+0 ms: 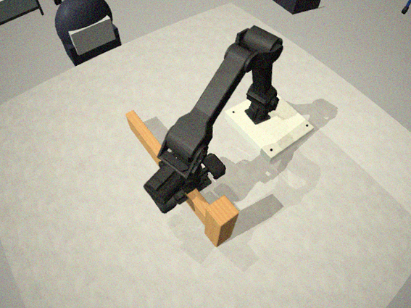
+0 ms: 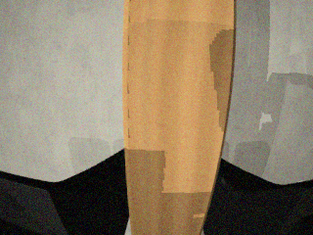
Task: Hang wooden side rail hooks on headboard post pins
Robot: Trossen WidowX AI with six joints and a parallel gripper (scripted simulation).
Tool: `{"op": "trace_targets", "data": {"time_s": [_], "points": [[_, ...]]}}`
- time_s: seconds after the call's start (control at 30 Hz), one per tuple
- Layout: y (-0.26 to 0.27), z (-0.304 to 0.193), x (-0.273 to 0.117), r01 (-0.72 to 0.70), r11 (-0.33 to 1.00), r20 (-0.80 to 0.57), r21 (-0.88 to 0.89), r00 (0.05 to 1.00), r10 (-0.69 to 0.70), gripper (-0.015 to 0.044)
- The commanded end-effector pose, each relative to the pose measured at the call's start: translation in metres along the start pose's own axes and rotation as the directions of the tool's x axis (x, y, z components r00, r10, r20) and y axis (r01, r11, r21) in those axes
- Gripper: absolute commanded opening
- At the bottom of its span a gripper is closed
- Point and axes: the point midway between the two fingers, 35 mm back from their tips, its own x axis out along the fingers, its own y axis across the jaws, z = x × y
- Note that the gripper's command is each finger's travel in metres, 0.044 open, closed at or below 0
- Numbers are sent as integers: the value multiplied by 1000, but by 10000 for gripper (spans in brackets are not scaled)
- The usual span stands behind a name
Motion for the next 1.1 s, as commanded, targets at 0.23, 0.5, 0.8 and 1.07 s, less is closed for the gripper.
{"op": "trace_targets", "data": {"time_s": [0.23,0.5,0.8,1.07], "points": [[0,0,0,0,1000,0,0,1000,0,289],[0,0,-40,-4,1000,-5,4,1000,4,440],[0,20,-40,-4,1000,-4,4,1000,4,440],[1,28,-38,3,1000,-4,16,1000,-3,440]]}}
